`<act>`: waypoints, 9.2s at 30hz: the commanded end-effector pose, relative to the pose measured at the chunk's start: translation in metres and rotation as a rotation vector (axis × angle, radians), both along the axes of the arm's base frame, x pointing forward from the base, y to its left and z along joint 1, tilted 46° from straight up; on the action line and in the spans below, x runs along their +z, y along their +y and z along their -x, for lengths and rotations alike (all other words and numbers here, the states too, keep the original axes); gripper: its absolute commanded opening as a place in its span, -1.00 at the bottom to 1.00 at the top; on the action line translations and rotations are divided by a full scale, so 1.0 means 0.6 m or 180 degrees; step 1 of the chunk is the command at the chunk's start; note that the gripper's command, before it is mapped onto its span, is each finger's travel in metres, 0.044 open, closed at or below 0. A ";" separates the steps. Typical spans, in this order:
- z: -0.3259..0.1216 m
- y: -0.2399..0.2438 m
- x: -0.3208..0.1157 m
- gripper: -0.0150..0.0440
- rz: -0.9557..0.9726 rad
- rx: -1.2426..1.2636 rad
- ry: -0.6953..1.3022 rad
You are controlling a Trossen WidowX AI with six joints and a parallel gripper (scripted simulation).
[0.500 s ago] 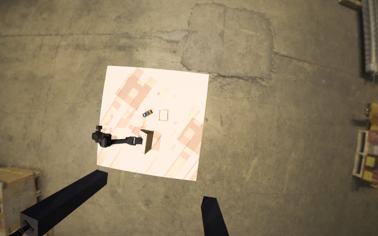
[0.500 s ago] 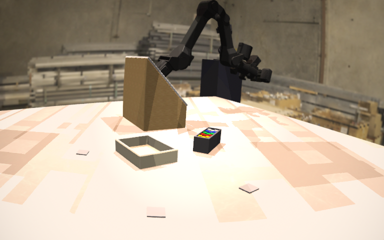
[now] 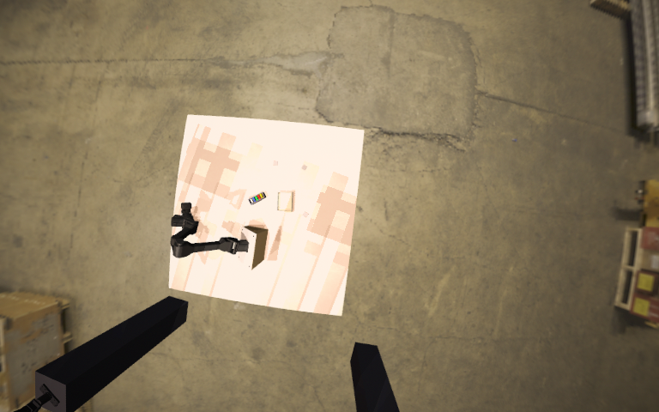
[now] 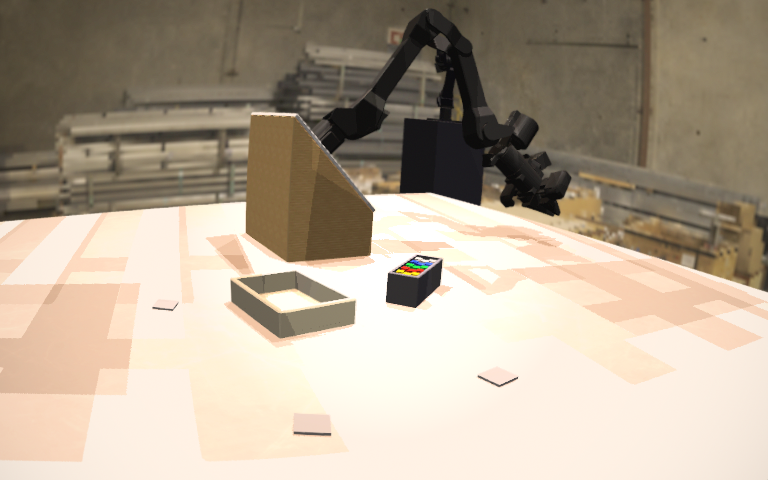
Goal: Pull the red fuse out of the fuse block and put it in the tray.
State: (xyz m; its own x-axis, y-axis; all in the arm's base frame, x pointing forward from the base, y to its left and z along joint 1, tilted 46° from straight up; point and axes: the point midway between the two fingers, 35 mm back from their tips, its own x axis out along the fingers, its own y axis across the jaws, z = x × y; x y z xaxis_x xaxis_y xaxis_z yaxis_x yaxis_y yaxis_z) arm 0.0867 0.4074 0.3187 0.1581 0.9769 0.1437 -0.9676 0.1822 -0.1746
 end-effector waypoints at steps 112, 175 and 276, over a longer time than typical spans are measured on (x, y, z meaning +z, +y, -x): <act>-0.366 -0.525 -0.611 -0.40 0.2408 -0.0573 0.3506; -0.369 -0.557 -0.580 -0.49 0.2404 -0.0572 0.3512; -0.382 -0.755 -0.791 -0.49 0.2426 -0.0593 0.3499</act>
State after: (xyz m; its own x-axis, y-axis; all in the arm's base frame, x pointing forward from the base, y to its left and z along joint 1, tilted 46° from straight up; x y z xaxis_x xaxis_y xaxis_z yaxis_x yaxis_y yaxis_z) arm 0.3178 -0.0513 -0.1525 -0.0173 0.7020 -0.7119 -0.6471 0.5349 0.5432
